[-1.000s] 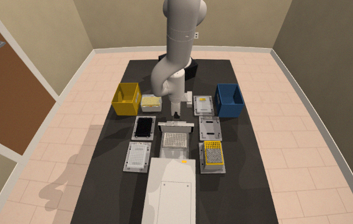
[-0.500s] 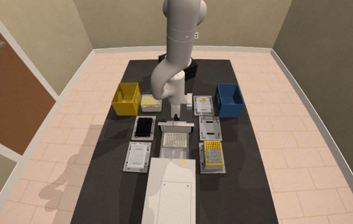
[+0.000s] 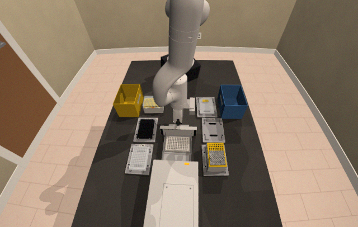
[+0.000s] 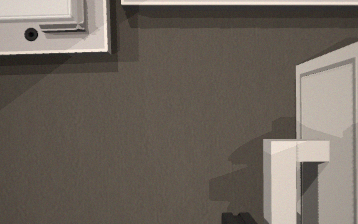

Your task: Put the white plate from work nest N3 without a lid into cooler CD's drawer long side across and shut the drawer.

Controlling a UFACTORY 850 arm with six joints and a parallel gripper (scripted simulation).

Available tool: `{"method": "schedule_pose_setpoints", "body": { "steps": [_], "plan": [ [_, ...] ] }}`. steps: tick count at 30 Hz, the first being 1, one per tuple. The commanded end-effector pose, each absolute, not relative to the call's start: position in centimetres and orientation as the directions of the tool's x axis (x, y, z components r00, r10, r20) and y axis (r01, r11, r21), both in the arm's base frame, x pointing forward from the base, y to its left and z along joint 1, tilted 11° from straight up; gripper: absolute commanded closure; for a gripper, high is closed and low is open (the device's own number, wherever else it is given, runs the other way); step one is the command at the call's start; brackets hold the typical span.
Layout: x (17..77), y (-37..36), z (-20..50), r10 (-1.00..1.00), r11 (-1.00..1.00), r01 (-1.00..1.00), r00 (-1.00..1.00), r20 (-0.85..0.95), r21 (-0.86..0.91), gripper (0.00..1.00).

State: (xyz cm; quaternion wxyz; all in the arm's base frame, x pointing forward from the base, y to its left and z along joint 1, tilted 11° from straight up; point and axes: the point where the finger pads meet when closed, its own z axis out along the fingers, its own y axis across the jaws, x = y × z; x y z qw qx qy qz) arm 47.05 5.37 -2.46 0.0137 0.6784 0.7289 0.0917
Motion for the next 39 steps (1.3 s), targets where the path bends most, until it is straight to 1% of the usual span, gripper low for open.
{"method": "schedule_pose_setpoints", "body": {
  "steps": [1,39],
  "plan": [
    [47.8,5.4,-2.3,0.991,0.063,0.986,-0.080,0.107,0.152,1.00],
    [52.6,5.7,-1.6,0.991,0.063,0.986,-0.080,0.107,0.152,1.00]
  ]
}}
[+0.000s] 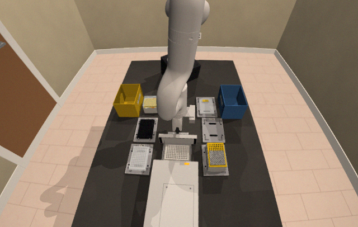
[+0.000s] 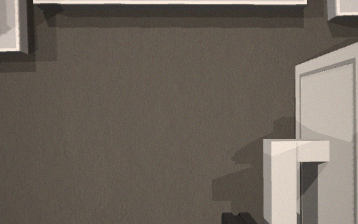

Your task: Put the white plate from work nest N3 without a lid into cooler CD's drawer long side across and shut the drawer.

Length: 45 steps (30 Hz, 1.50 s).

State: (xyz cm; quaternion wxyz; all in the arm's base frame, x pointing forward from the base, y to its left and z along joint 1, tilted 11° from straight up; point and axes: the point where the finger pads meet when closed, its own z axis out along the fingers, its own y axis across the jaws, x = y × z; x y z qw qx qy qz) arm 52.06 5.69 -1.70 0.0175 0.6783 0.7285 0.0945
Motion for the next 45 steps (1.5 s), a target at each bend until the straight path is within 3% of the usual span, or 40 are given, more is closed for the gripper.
{"method": "schedule_pose_setpoints", "body": {
  "steps": [1,45],
  "plan": [
    [52.8,5.7,-1.5,0.991,0.063,0.986,-0.080,0.107,0.152,1.00],
    [58.8,6.1,-0.6,0.991,0.063,0.986,-0.080,0.107,0.152,1.00]
  ]
}}
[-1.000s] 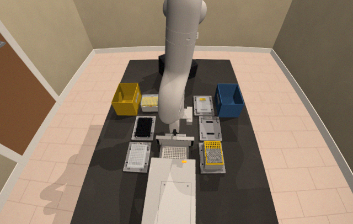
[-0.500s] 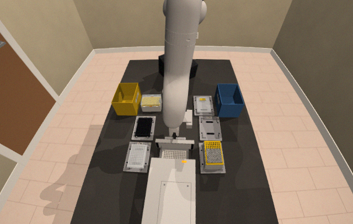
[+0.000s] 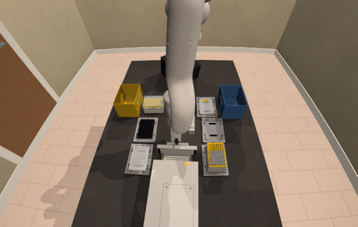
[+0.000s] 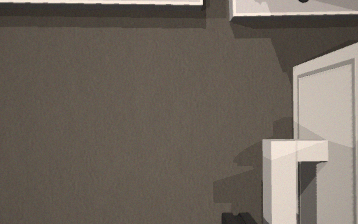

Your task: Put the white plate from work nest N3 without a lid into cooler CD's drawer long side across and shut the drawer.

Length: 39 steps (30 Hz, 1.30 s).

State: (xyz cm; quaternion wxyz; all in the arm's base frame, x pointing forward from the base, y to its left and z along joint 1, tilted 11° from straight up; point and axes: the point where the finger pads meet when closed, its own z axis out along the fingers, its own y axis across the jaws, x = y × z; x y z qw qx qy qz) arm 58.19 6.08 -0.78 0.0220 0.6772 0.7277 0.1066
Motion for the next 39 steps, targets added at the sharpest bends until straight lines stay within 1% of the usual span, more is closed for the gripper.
{"method": "schedule_pose_setpoints", "body": {
  "steps": [1,39],
  "plan": [
    [59.0,6.1,-0.6,0.991,0.063,0.986,-0.080,0.107,0.152,1.00],
    [63.6,6.4,0.2,0.991,0.063,0.986,-0.080,0.107,0.152,1.00]
  ]
}}
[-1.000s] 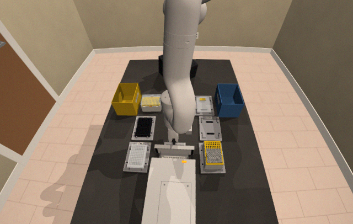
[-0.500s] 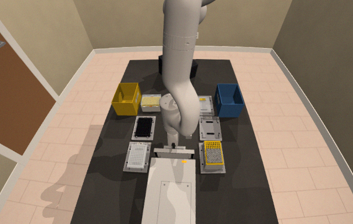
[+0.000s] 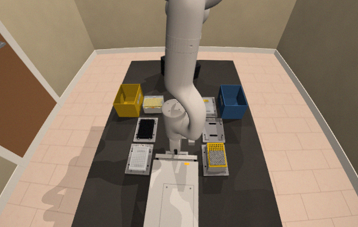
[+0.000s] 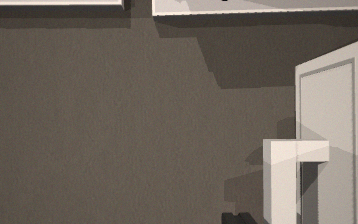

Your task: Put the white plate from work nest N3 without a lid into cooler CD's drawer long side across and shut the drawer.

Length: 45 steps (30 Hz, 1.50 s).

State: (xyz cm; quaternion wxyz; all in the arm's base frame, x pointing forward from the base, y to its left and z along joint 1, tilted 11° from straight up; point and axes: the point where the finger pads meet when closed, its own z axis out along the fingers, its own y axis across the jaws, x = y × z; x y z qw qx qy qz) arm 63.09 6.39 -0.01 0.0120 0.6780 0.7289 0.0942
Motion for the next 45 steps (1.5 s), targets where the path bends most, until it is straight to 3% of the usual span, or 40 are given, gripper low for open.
{"method": "schedule_pose_setpoints", "body": {
  "steps": [1,11,45],
  "plan": [
    [63.8,6.4,0.2,0.991,0.063,0.986,-0.080,0.107,0.152,1.00],
    [65.1,6.5,0.4,0.991,0.063,0.986,-0.080,0.107,0.152,1.00],
    [59.9,6.2,-0.4,0.991,0.063,0.986,-0.080,0.107,0.152,1.00]
  ]
}}
